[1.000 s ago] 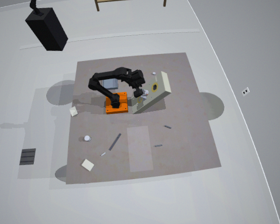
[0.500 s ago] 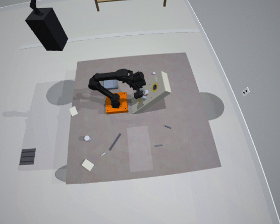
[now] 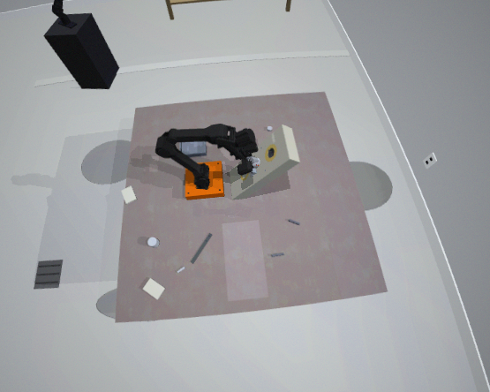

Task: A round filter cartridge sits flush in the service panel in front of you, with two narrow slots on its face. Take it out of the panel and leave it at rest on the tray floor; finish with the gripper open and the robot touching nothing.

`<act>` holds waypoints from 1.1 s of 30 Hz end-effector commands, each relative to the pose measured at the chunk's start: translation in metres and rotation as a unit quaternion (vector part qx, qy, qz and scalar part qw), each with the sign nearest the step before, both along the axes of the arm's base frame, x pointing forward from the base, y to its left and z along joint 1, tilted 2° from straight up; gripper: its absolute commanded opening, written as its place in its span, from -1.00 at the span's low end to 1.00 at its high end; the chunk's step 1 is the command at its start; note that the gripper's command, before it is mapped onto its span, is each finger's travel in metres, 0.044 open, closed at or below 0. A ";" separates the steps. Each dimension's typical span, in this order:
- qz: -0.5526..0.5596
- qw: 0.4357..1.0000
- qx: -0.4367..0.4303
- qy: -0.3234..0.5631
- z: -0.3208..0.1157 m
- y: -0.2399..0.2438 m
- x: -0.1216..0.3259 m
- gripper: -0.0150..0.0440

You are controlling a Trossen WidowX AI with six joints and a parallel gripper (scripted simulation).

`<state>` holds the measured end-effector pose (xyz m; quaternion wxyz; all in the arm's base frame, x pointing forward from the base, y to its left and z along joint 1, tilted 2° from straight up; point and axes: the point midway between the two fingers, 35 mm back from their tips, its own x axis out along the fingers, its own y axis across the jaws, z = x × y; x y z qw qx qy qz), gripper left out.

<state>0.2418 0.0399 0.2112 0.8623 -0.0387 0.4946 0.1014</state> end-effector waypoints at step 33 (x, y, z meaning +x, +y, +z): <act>0.001 1.000 0.002 0.000 0.012 0.004 0.016 -0.49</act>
